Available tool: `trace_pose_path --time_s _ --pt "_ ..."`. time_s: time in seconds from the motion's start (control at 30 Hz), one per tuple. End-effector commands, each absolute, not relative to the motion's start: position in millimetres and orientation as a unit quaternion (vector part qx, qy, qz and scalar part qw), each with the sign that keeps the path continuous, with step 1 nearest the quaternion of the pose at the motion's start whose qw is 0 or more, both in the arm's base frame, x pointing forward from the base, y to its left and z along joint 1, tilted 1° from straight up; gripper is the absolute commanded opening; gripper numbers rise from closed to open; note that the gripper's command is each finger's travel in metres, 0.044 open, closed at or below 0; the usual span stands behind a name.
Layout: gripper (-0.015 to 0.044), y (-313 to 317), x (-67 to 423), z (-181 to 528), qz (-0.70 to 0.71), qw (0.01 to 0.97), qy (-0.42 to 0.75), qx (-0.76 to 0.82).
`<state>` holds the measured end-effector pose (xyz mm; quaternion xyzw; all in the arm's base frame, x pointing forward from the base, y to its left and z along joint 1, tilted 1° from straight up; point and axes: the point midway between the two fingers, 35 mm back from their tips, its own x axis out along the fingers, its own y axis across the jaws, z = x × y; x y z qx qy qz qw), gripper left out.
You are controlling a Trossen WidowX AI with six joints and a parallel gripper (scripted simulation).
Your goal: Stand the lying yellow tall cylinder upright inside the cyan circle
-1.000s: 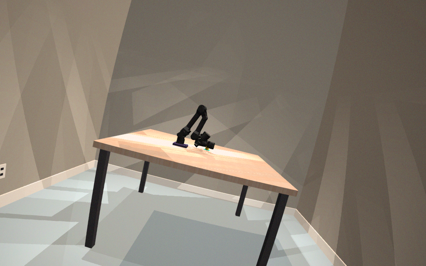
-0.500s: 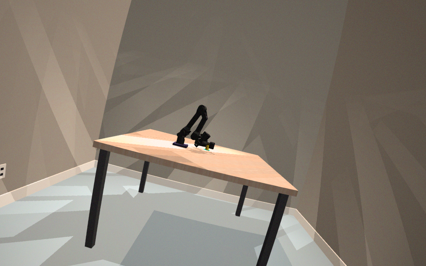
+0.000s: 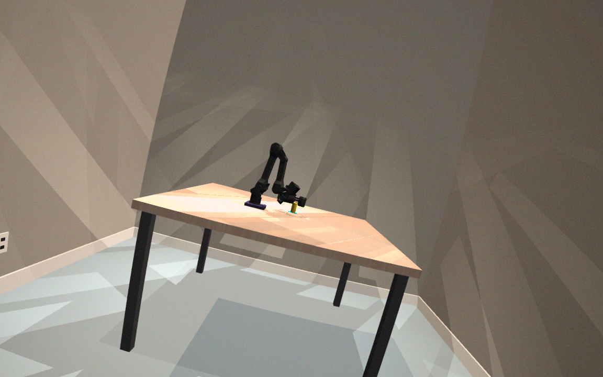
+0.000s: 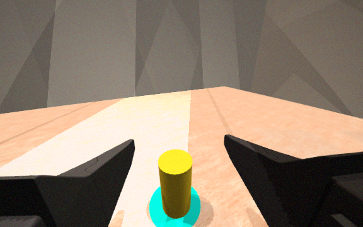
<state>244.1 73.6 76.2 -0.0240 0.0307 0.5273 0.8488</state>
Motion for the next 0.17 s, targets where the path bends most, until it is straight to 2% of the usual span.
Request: trace_pose_path --time_s 0.0,0.13 --pt "0.04 73.1 246.6 89.5 0.529 0.848 0.029 -0.024" --pt "0.04 73.4 246.2 102.1 0.529 0.848 0.029 -0.024"
